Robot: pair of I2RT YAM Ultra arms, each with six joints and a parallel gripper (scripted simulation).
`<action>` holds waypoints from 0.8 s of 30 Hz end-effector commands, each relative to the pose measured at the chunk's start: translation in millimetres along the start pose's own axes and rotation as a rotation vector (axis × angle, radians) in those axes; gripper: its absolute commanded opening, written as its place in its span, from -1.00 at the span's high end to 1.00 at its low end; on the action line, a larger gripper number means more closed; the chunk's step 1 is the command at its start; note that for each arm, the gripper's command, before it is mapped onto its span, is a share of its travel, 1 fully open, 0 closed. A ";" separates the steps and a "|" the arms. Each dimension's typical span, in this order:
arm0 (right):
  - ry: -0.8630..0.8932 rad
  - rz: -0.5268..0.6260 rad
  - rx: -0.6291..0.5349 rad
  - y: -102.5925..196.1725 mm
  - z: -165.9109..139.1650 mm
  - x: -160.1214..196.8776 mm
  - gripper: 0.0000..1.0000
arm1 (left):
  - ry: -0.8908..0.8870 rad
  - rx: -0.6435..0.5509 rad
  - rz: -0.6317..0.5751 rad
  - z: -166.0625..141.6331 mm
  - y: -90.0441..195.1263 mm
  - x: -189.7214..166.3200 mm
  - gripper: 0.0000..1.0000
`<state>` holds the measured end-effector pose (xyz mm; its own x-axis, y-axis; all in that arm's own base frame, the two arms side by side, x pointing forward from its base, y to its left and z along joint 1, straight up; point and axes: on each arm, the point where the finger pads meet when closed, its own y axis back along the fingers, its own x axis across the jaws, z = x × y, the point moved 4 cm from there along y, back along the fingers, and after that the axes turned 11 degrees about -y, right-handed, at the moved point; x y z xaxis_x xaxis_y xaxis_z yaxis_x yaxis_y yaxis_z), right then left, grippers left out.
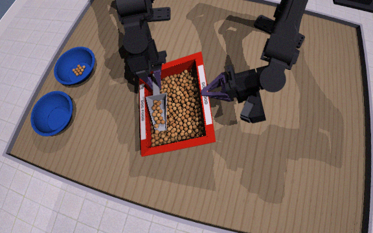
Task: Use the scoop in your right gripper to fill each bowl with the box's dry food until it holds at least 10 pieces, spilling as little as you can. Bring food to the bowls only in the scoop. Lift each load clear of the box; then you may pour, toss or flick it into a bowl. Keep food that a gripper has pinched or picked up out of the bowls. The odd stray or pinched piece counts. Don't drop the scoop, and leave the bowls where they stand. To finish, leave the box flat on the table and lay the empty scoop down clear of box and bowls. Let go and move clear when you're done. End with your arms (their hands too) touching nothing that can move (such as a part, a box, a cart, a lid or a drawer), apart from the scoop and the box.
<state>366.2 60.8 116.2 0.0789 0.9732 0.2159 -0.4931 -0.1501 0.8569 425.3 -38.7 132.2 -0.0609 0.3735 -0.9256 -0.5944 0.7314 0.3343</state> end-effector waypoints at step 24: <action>0.071 -0.054 -0.441 21.0 4.7 13.0 1.00 | -0.113 -0.035 -0.065 16.2 9.7 -32.7 1.00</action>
<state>351.0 67.1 114.4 0.0623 0.9891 0.1331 -0.7126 -0.0492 0.6998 425.3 -38.8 132.3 -0.0608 0.3733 -0.9257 -0.5941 0.7317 0.3341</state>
